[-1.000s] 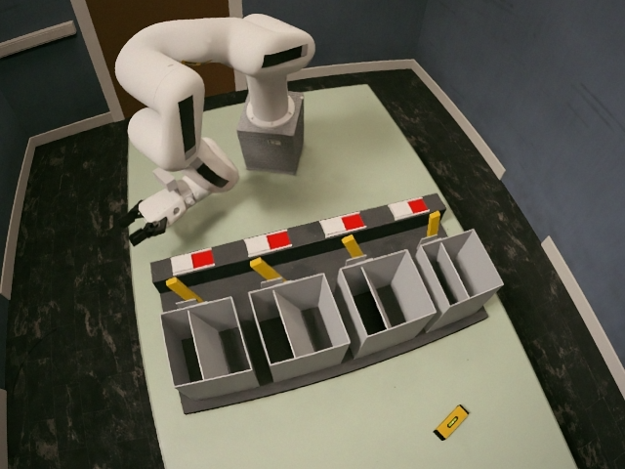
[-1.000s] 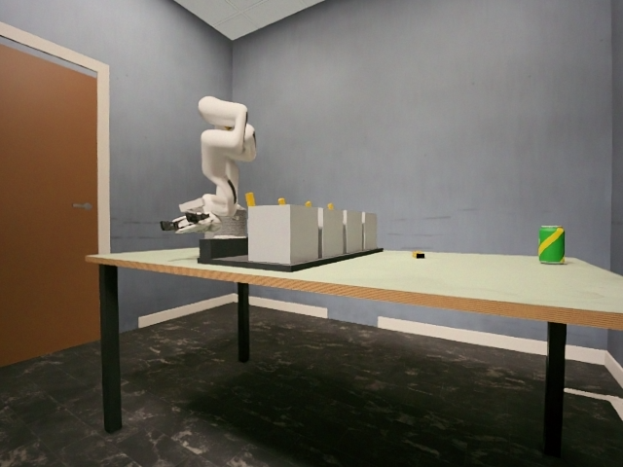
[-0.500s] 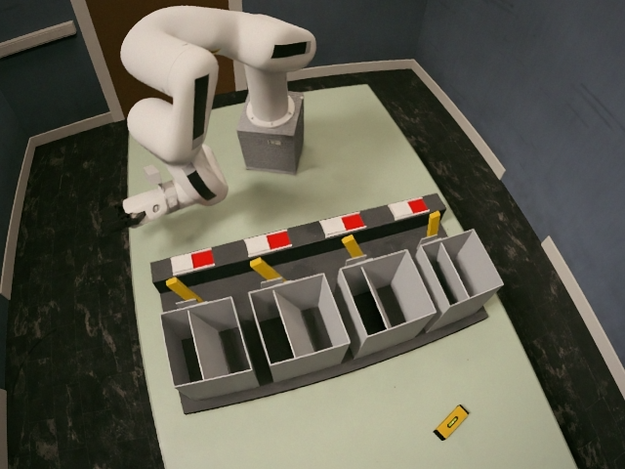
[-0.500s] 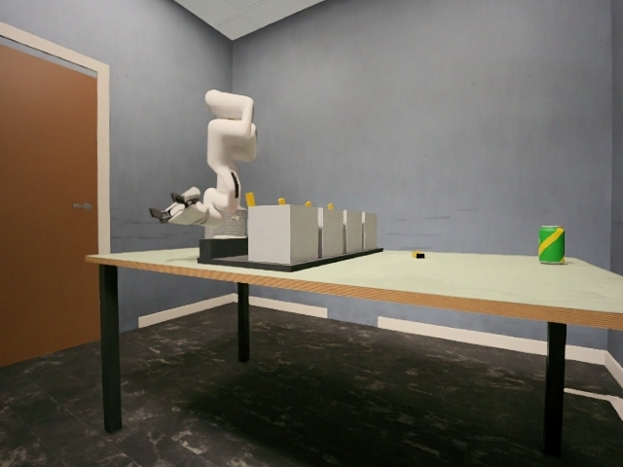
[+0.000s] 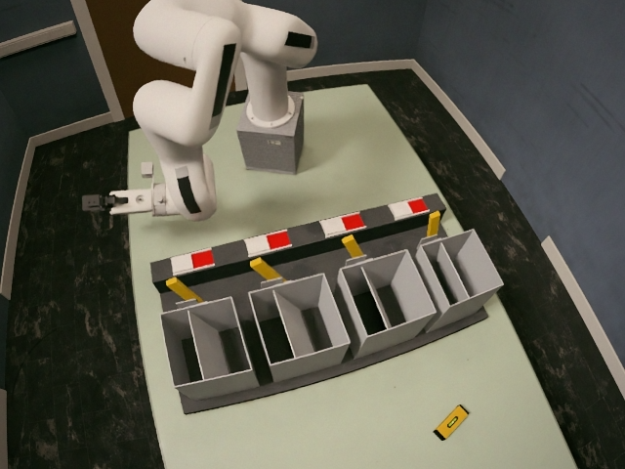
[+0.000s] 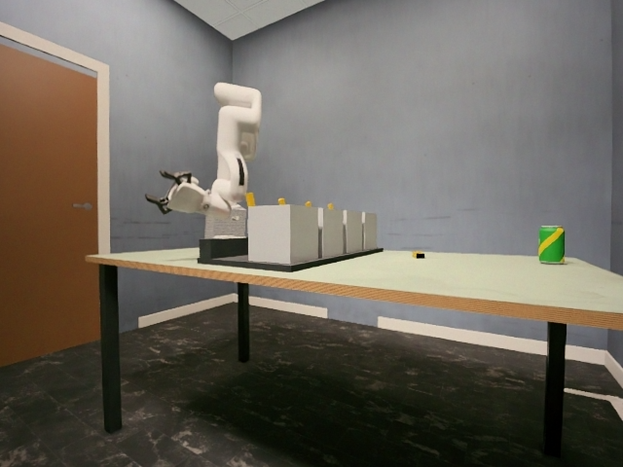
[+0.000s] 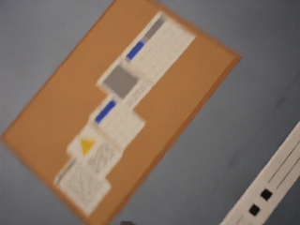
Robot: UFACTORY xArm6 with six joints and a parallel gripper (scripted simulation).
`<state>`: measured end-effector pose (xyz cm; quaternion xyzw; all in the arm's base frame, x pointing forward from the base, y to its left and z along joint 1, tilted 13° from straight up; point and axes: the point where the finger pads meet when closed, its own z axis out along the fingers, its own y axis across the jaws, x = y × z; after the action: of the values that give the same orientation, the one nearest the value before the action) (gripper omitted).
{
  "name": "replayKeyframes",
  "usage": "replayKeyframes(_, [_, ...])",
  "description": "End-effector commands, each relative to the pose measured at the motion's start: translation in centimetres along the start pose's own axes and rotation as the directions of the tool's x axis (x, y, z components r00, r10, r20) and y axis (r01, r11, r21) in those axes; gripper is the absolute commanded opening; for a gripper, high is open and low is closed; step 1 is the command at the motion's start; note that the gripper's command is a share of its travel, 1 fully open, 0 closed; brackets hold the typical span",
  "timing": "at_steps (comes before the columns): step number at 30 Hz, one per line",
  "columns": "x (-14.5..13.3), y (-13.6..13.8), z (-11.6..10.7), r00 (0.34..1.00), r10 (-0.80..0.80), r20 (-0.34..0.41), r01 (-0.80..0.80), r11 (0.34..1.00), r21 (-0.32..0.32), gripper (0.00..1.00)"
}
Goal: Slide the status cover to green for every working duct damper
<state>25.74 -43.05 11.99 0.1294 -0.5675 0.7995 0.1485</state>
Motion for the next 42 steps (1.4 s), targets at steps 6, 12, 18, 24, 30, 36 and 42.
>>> replayKeyframes(6, [2.4,-2.1,0.3,0.946,0.257,-0.199,-0.273,0.961,-0.054,1.00])
replayKeyframes(12, [3.6,-3.1,-0.2,0.862,0.400,-0.312,-0.436,0.899,-0.051,1.00])
replayKeyframes(18, [4.4,-3.8,-1.2,0.751,0.516,-0.412,-0.576,0.817,-0.026,1.00])
replayKeyframes(24, [4.9,-4.4,-2.5,0.599,0.617,-0.511,-0.708,0.705,0.021,1.00])
replayKeyframes(30, [5.2,-5.0,-4.1,0.433,0.681,-0.590,-0.806,0.585,0.084,1.00])
replayKeyframes(36, [5.1,-5.6,-6.1,0.244,0.714,-0.656,-0.877,0.452,0.165,1.00])
replayKeyframes(42, [4.6,-6.4,-8.3,0.039,0.708,-0.705,-0.913,0.311,0.263,1.00])
